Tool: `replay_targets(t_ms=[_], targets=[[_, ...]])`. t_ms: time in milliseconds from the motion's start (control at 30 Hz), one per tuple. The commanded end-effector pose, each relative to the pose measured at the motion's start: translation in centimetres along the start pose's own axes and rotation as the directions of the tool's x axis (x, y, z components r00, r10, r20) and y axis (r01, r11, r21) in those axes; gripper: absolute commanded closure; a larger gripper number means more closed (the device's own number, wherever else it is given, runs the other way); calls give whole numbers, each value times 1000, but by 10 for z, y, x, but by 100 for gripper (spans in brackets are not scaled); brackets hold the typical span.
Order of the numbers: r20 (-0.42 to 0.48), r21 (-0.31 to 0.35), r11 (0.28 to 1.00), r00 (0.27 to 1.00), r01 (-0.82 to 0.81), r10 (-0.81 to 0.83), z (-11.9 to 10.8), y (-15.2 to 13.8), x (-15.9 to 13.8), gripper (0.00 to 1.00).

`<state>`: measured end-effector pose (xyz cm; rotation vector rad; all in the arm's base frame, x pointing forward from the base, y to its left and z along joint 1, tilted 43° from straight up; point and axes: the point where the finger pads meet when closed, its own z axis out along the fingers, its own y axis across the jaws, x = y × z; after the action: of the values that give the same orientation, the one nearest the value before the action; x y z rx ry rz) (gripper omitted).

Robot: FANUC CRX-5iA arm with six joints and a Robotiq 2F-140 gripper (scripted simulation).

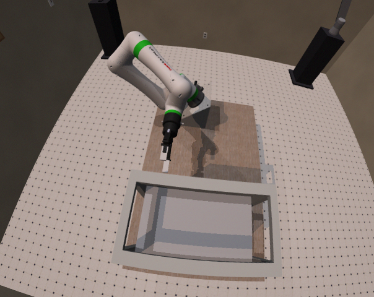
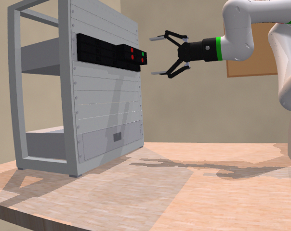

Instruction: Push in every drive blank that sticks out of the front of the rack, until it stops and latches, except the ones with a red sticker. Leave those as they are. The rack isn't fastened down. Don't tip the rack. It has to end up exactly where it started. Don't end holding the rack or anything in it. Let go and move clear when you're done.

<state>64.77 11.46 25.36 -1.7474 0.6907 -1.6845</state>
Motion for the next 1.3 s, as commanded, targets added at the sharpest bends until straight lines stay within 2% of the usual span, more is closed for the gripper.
replay_targets(t_ms=[0, 1233, 1267], targets=[[0, 0, 1000, 1000, 0, 0, 0, 0, 0, 0], [0, 0, 1000, 1000, 0, 0, 0, 0, 0, 0], [0, 0, 1000, 1000, 0, 0, 0, 0, 0, 100]])
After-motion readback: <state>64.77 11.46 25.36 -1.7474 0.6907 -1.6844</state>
